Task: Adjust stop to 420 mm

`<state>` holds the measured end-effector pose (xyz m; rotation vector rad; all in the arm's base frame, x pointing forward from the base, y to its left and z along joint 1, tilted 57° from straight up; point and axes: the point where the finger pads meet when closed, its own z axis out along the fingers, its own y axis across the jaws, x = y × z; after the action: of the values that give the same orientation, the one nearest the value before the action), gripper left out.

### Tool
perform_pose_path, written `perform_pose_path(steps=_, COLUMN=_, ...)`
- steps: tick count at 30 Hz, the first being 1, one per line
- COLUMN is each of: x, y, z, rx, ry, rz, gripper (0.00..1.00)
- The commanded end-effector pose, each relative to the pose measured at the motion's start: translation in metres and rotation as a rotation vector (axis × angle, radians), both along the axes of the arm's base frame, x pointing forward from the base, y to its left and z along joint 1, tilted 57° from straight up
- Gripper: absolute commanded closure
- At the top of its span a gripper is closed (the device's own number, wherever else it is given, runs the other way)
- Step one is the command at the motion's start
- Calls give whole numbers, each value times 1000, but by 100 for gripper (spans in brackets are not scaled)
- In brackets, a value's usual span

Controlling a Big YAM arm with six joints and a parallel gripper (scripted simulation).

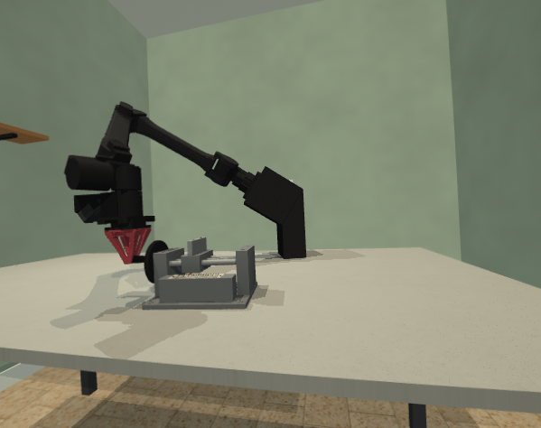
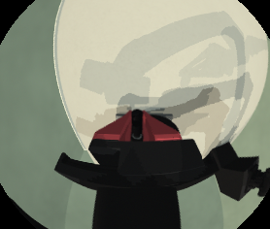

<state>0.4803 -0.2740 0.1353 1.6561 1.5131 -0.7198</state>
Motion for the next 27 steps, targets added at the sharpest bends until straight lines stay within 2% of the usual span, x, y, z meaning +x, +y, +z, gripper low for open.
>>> perform_pose_path(steps=1, x=15, y=-13, z=4, rx=-9, ry=-25, rz=2, gripper=94)
perform_pose_path(steps=8, x=18, y=-13, z=2, rx=-9, ry=-25, rz=10, gripper=94)
perform_pose_path(steps=15, x=14, y=-20, z=-1, rx=-9, ry=-25, rz=2, gripper=94)
perform_pose_path(steps=19, x=5, y=-22, z=-12, rx=-3, ry=-4, rz=2, gripper=94)
perform_pose_path(steps=27, x=6, y=-23, z=-11, rx=-5, ry=-8, rz=1, gripper=94)
